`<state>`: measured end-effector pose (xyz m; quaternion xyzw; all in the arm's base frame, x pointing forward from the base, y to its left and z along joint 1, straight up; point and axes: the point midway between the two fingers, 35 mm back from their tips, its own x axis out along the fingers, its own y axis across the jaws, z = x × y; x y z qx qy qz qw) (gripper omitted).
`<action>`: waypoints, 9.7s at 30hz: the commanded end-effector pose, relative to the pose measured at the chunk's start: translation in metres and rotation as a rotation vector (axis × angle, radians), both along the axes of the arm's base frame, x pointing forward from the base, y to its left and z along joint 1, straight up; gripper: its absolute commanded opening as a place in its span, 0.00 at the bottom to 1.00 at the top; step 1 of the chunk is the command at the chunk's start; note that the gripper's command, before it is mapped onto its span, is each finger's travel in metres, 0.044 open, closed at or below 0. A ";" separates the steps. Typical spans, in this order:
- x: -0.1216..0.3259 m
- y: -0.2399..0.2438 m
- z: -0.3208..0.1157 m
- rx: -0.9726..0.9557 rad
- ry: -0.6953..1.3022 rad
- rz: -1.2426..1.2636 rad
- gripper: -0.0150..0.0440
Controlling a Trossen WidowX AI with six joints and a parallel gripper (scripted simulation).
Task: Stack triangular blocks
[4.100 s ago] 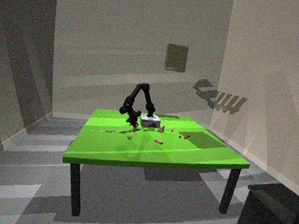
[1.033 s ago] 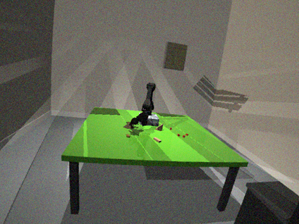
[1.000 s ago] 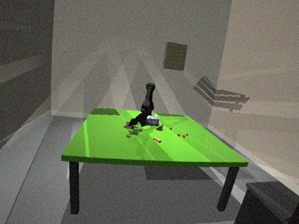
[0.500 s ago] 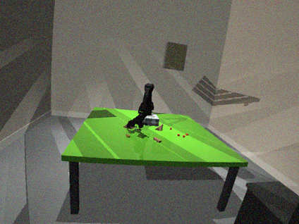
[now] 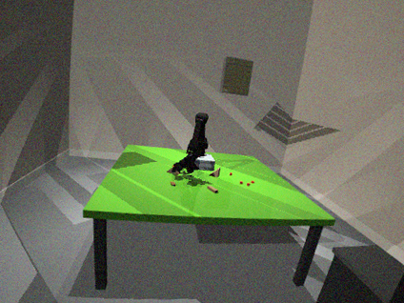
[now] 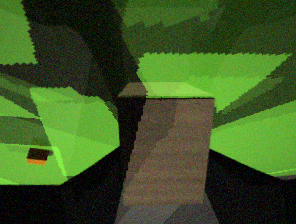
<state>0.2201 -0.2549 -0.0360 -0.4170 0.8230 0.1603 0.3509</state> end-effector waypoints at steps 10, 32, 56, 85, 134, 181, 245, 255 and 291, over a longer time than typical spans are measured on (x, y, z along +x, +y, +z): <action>0.003 -0.002 0.034 0.000 -0.001 0.000 0.25; -0.002 0.001 0.100 0.000 -0.001 0.000 0.25; -0.016 -0.013 0.100 0.550 -0.376 -0.014 0.25; 0.013 0.061 0.129 0.620 -0.472 0.007 0.25; 0.012 0.237 0.118 0.635 -0.474 0.004 0.25; 0.030 0.262 0.057 0.637 -0.478 0.002 0.25; 0.034 0.269 0.035 0.637 -0.477 0.004 0.25; 0.034 0.269 0.035 0.637 -0.477 0.004 0.48; 0.036 0.269 0.141 0.638 -0.490 0.008 1.00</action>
